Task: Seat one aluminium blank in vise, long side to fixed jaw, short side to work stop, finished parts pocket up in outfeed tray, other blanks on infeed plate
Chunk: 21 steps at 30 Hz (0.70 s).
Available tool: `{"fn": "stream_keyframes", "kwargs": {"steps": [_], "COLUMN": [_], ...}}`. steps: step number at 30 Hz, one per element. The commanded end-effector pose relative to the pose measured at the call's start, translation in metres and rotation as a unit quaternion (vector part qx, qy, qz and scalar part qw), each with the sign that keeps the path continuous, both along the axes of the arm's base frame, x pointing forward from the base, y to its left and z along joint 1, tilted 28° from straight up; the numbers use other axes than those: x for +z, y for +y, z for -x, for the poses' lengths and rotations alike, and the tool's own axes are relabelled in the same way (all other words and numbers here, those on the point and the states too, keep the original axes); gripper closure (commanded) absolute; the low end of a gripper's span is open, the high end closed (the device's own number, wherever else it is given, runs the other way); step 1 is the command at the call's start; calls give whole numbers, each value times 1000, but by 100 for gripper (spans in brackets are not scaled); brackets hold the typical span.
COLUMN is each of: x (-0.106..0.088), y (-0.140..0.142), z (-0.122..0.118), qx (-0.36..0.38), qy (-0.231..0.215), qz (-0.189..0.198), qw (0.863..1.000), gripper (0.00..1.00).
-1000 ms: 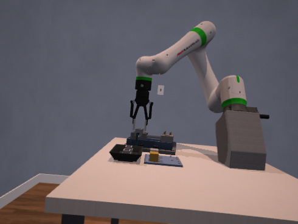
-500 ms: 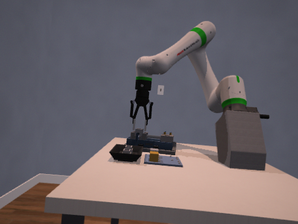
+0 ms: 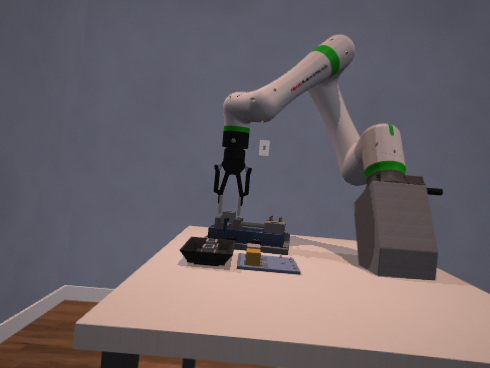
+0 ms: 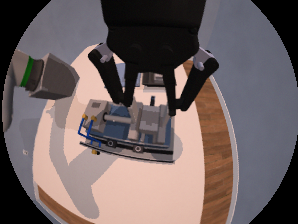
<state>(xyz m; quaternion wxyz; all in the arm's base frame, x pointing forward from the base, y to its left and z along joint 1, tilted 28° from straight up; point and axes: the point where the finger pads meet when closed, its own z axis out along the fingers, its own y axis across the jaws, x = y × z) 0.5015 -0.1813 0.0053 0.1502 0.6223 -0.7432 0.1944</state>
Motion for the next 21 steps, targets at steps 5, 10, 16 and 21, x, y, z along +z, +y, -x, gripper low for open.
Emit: {"fn": "stream_keyframes", "kwargs": {"steps": [5, 10, 16, 21], "x": [3, 10, 25, 33], "y": [2, 6, 13, 18], "z": [0, 0, 0, 1], "qx": [0, 0, 0, 0], "qy": [0, 0, 0, 0], "qz": [0, 0, 0, 0], "qw": [1000, 1000, 1000, 1000], "gripper": [60, 60, 60, 60]}}
